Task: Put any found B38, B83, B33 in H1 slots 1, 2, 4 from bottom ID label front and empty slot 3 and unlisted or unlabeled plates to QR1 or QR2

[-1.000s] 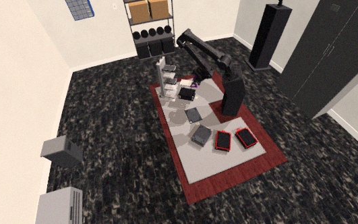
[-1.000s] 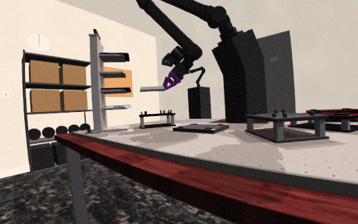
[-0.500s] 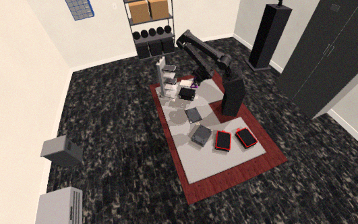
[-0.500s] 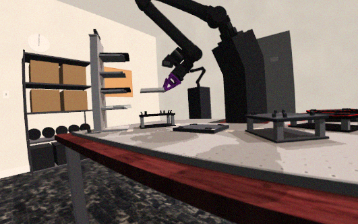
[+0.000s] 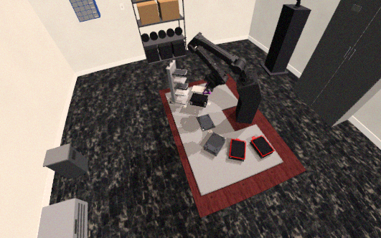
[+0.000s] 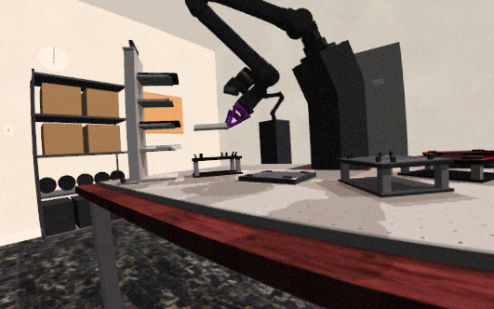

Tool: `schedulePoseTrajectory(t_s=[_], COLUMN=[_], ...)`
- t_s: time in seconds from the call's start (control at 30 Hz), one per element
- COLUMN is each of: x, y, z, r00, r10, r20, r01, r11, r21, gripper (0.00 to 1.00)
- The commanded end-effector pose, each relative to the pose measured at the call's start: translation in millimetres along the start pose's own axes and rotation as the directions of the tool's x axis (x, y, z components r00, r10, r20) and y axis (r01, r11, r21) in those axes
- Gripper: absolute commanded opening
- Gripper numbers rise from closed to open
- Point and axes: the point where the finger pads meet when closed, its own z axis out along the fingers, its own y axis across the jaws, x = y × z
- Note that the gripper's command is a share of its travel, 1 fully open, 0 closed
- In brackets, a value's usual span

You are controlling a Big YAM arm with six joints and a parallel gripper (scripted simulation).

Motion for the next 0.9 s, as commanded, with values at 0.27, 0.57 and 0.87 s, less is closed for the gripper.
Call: schedulePoseTrajectory(t_s=[0.27,0.57,0.87], x=[2.3,6.8,10.3], y=[6.3,6.4,6.4], z=[4.6,7.7,10.1], r00=[1.000,1.000,1.000], r10=[0.000,0.002,0.003], r20=[0.010,0.005,0.001], r01=[0.000,-0.002,-0.003], r11=[1.000,1.000,1.000], r21=[-0.012,-0.012,-0.012], gripper=[0.86,0.86,0.86])
